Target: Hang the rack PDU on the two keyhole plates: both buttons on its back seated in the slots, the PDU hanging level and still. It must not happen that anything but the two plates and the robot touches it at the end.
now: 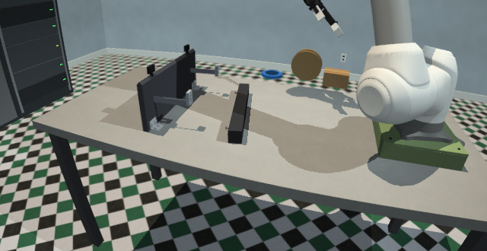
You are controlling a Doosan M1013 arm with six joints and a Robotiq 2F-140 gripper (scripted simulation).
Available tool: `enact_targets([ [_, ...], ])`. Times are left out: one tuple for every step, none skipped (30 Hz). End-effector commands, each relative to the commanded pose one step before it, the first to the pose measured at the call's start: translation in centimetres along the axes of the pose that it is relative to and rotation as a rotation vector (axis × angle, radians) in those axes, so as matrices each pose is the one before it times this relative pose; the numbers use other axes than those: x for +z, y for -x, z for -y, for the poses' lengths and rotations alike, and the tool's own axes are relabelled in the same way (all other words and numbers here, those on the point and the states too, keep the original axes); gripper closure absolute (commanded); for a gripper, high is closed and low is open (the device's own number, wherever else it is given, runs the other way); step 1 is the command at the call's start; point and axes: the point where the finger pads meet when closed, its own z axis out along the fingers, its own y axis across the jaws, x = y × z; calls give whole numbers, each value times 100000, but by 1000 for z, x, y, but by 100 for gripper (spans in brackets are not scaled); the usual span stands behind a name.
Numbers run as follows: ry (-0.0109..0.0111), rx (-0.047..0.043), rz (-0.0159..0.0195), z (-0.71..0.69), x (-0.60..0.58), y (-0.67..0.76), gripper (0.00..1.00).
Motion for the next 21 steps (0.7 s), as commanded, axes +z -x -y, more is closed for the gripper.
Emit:
enact_targets([
  [5, -18, 9, -5, -3, -10, 0],
  [0, 0, 0, 0, 0, 0, 0],
  [0, 0, 0, 0, 0, 0, 0],
  [0, 0, 0, 0, 0, 0, 0],
  [0, 0, 0, 0, 0, 0, 0],
  [0, 0, 0, 0, 0, 0, 0],
  [0, 0, 0, 0, 0, 0, 0],
  [0, 0, 0, 0, 0, 0, 0],
  [0, 0, 0, 0, 0, 0, 0],
  [0, 0, 0, 0, 0, 0, 0],
  [0, 0, 0, 0, 0, 0, 0],
  [0, 0, 0, 0, 0, 0, 0],
  [0, 0, 0, 0, 0, 0, 0],
  [0, 0, 0, 0, 0, 0, 0],
  [0, 0, 0, 0, 0, 0, 0],
  [0, 0, 0, 0, 0, 0, 0],
  [0, 0, 0, 0, 0, 0, 0],
  [-58, -96, 27, -7, 2, 14, 0],
  [-378, -626, 175, -47, 15, 90, 0],
  [-949, -1573, 430, -117, 37, 227, 0],
  [-1703, -2825, 745, -206, 63, 408, 0],
])
